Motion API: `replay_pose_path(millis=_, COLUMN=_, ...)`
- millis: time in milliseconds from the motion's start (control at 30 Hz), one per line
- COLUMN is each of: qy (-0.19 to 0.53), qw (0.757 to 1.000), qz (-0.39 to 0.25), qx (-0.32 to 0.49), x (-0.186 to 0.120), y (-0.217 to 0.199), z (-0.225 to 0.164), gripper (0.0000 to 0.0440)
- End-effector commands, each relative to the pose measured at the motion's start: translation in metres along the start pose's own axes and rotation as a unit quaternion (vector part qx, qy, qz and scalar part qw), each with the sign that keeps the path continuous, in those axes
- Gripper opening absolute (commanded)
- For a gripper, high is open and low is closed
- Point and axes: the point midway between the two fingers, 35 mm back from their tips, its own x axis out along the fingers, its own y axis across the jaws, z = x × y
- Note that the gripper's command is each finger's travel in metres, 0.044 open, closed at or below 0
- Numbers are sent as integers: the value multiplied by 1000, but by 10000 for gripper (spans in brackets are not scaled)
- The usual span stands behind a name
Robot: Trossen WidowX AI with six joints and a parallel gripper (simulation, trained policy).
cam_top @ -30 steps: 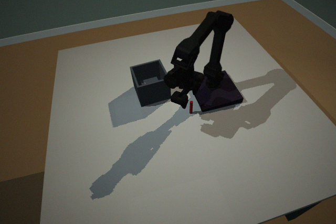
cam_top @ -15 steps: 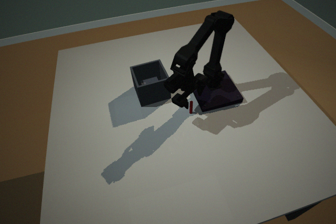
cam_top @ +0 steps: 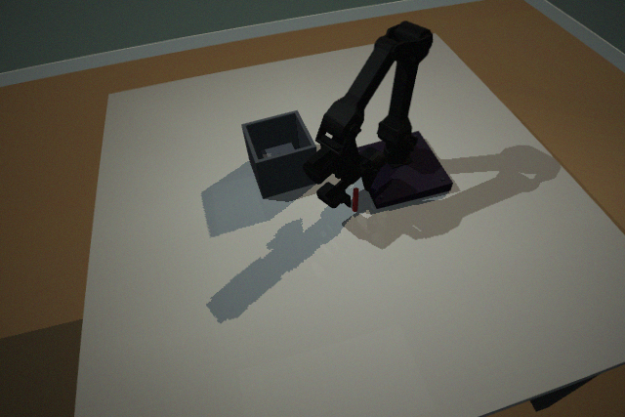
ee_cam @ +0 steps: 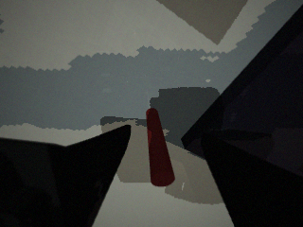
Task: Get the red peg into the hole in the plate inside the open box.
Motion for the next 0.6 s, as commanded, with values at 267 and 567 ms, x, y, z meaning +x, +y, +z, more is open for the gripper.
replay_pose_path(millis=267, qy=8, qw=1000, qz=-5, qx=-9, x=5, y=5, z=3, gripper=28)
replay_pose_path(millis=567, qy=37, qw=998, qz=54, qx=-19, x=-22, y=15, z=-4, gripper=0)
